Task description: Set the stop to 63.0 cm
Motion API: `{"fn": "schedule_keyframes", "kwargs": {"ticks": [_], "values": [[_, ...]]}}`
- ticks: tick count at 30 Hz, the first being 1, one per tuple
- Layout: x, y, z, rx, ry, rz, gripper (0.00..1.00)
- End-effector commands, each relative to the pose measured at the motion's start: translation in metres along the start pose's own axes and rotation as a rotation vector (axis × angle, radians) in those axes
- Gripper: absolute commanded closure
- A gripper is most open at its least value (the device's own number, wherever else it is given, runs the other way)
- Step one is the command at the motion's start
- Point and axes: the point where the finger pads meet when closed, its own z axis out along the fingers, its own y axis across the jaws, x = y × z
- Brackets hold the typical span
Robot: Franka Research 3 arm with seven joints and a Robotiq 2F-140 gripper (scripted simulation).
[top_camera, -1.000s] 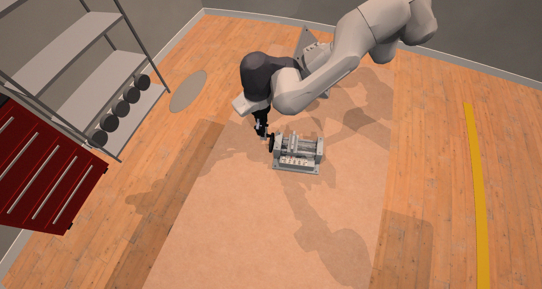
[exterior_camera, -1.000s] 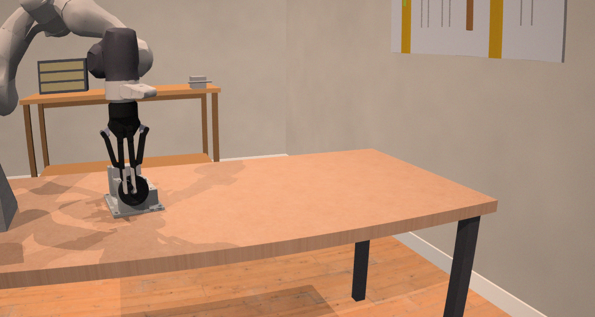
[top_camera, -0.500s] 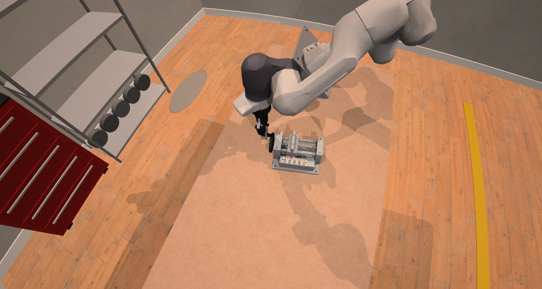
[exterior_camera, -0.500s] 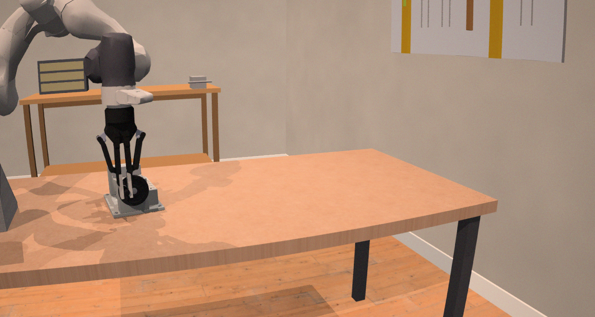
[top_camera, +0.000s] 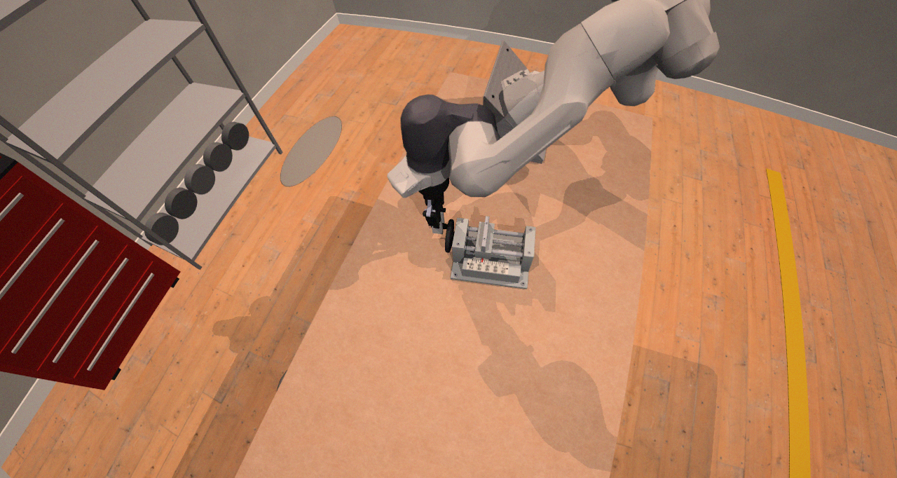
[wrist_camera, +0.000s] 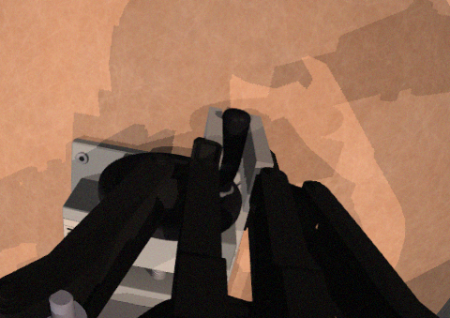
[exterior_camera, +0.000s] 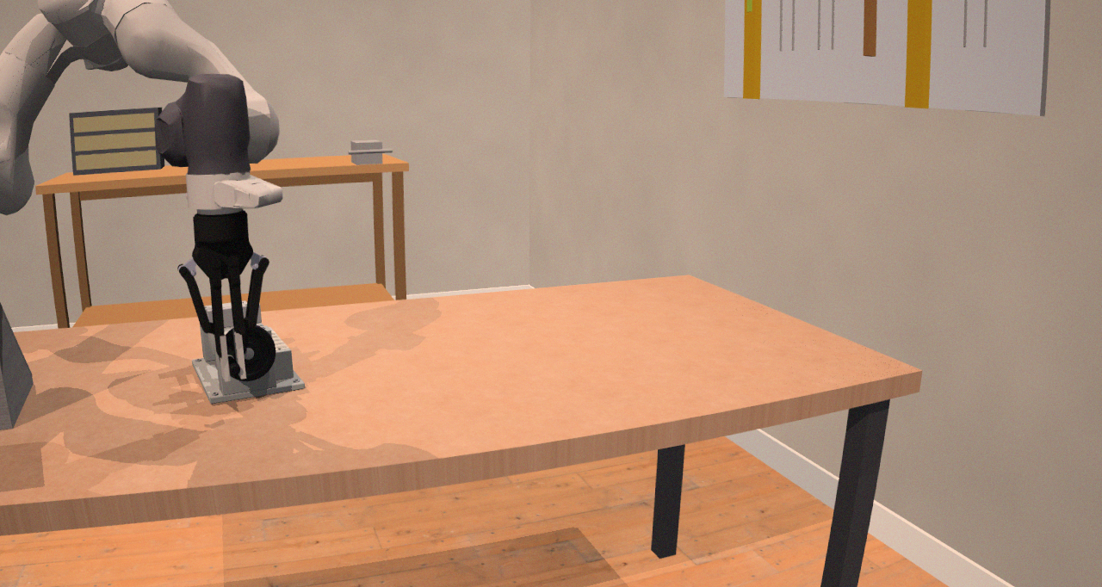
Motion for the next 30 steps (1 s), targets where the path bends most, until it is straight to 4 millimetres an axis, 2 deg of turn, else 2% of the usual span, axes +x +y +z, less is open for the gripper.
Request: {"fn": "schedule_keyframes", "kwargs": {"ticks": [1, 30], "values": [[0.000, -0.002, 0.006, 0.001, 0.002, -0.003, 0.96], [0.000, -0.015, 0.021, 0.001, 0.002, -0.003, 0.96]]}}
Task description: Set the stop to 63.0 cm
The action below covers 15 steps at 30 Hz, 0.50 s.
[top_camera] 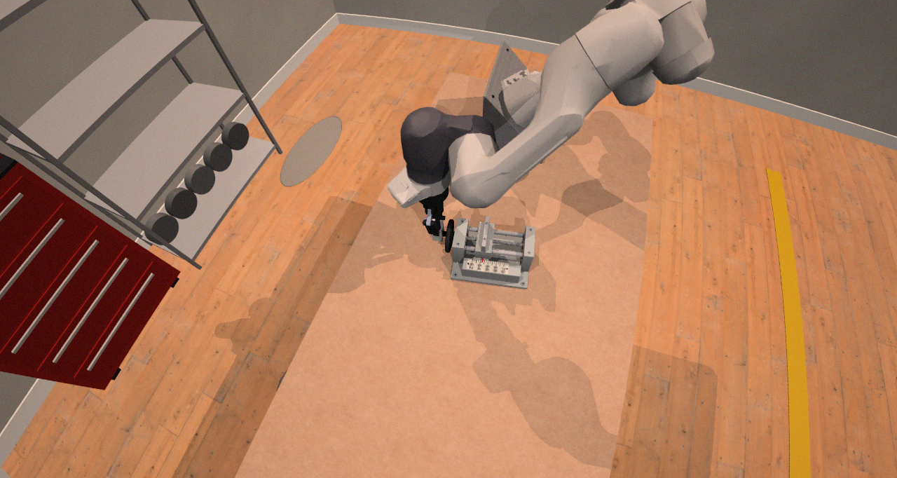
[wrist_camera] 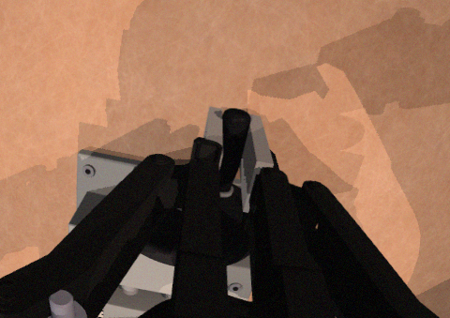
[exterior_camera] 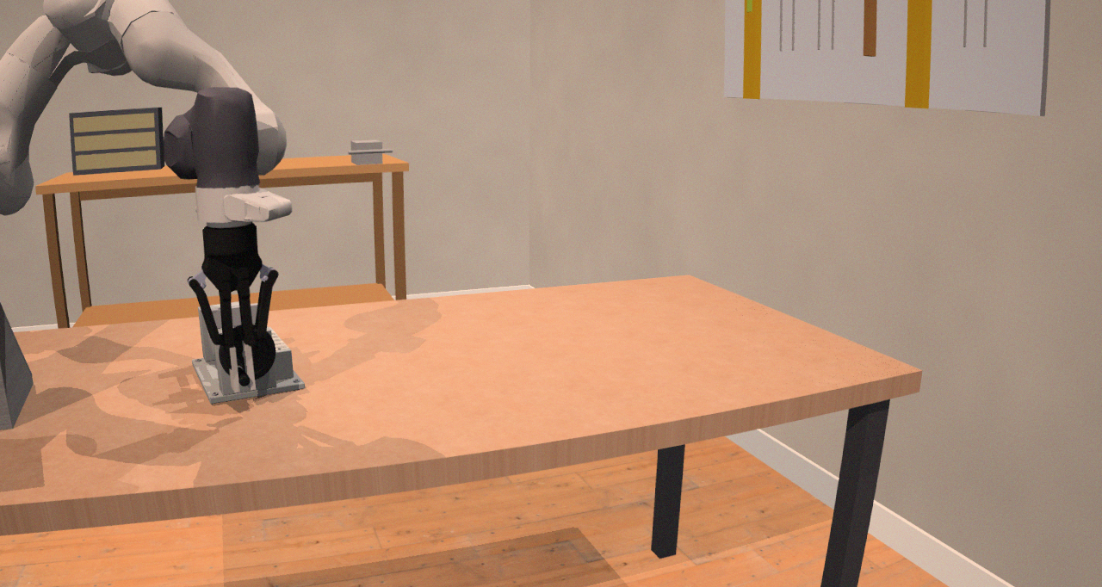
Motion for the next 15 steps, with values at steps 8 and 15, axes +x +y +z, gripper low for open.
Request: {"fn": "schedule_keyframes", "kwargs": {"ticks": [8, 15], "values": [[-0.0002, -0.0063, 0.0044, 0.001, 0.001, 0.003, 0.96], [-0.0001, -0.0088, 0.0054, 0.001, 0.001, 0.003, 0.96]]}}
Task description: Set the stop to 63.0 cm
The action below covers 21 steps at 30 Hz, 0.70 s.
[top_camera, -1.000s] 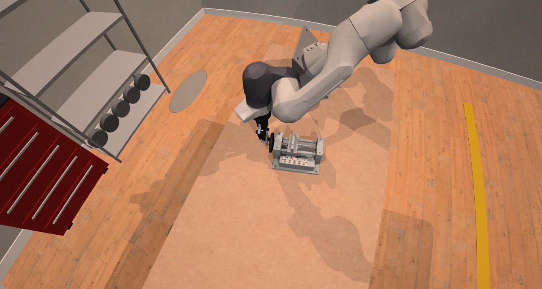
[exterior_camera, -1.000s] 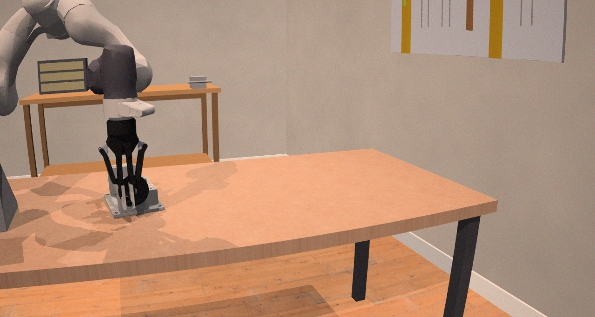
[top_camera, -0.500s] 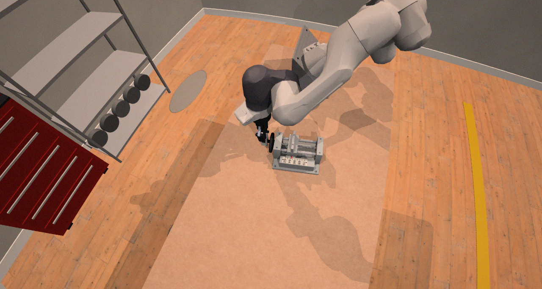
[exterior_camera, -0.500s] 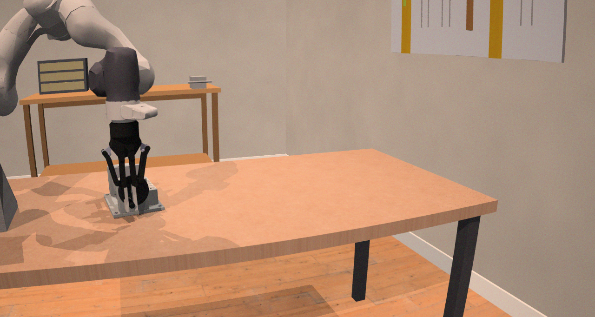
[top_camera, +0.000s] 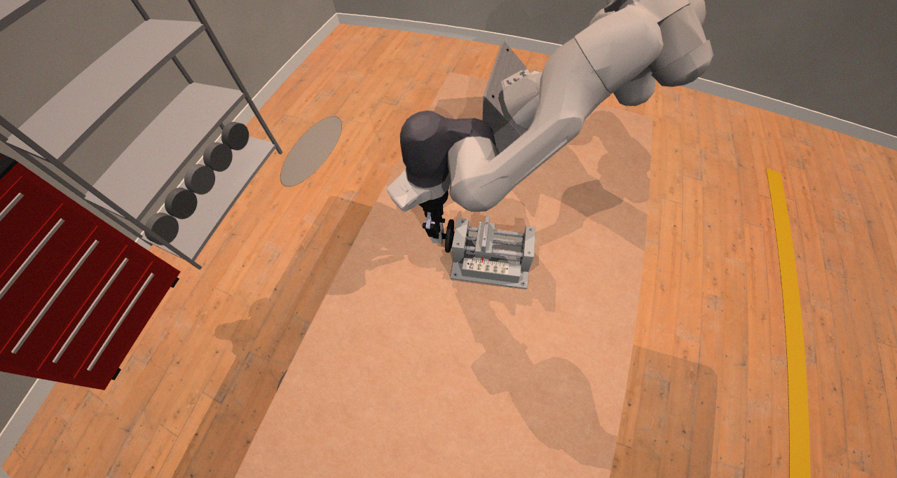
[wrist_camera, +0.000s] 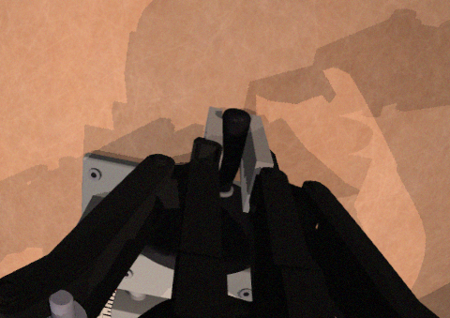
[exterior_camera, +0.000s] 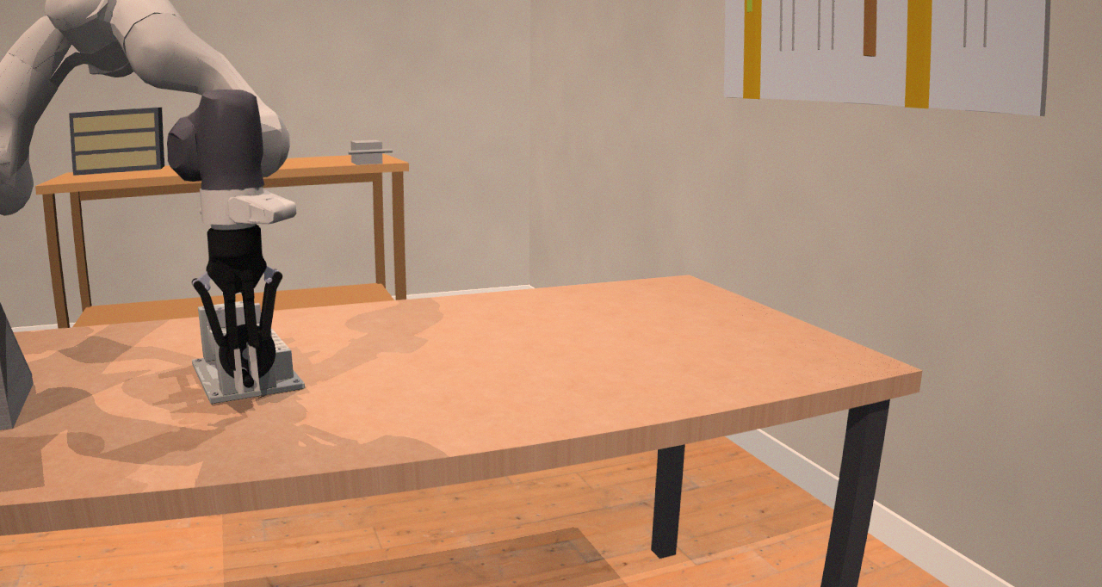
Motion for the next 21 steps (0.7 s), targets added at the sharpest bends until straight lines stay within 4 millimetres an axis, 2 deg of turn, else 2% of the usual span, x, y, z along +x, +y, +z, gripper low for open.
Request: {"fn": "schedule_keyframes", "kwargs": {"ticks": [1, 21], "values": [[-0.0002, -0.0029, 0.0021, 0.002, 0.001, 0.004, 0.96], [-0.0001, -0.0091, 0.0033, 0.002, 0.001, 0.004, 0.96]]}}
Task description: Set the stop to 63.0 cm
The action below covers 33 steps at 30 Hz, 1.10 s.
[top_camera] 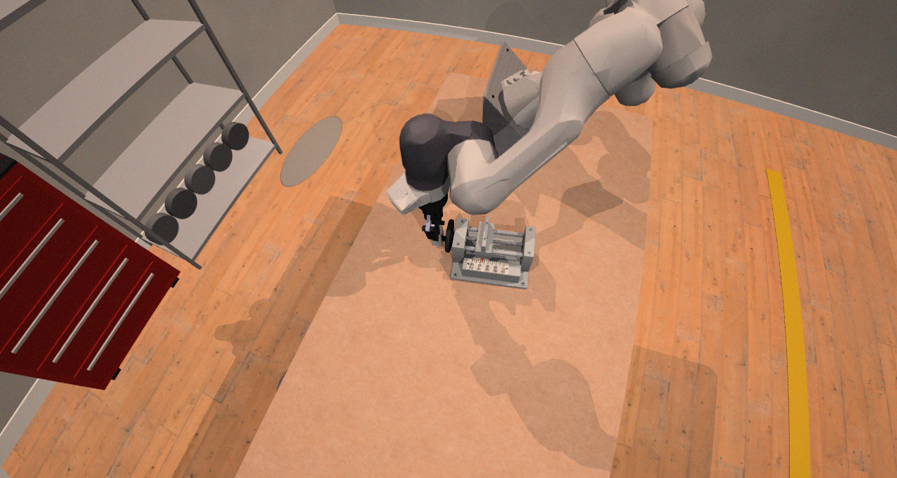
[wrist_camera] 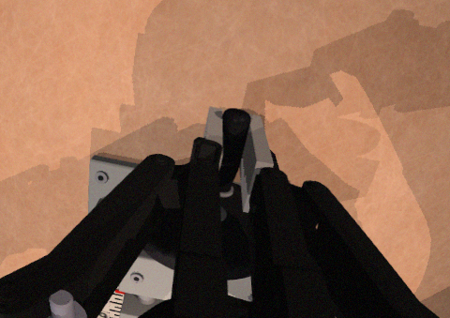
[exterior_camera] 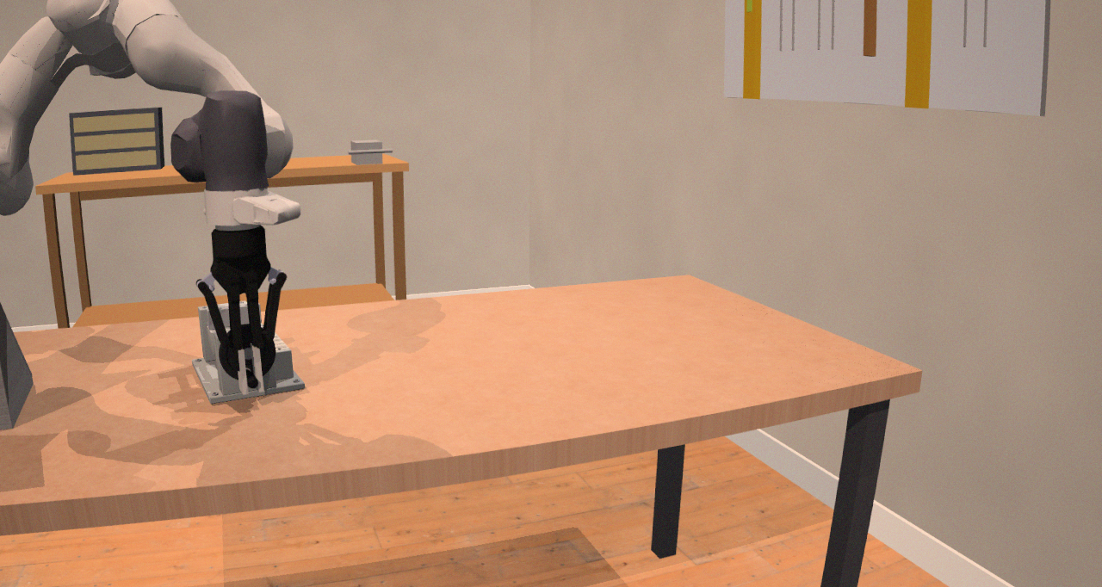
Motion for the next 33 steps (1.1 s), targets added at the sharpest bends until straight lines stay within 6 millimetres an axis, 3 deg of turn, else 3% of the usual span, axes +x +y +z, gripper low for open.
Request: {"fn": "schedule_keyframes", "kwargs": {"ticks": [1, 33], "values": [[-0.0002, -0.0034, 0.0015, 0.002, 0.001, 0.003, 0.96], [-0.0002, -0.0095, 0.0012, 0.002, 0.001, 0.003, 0.96]]}}
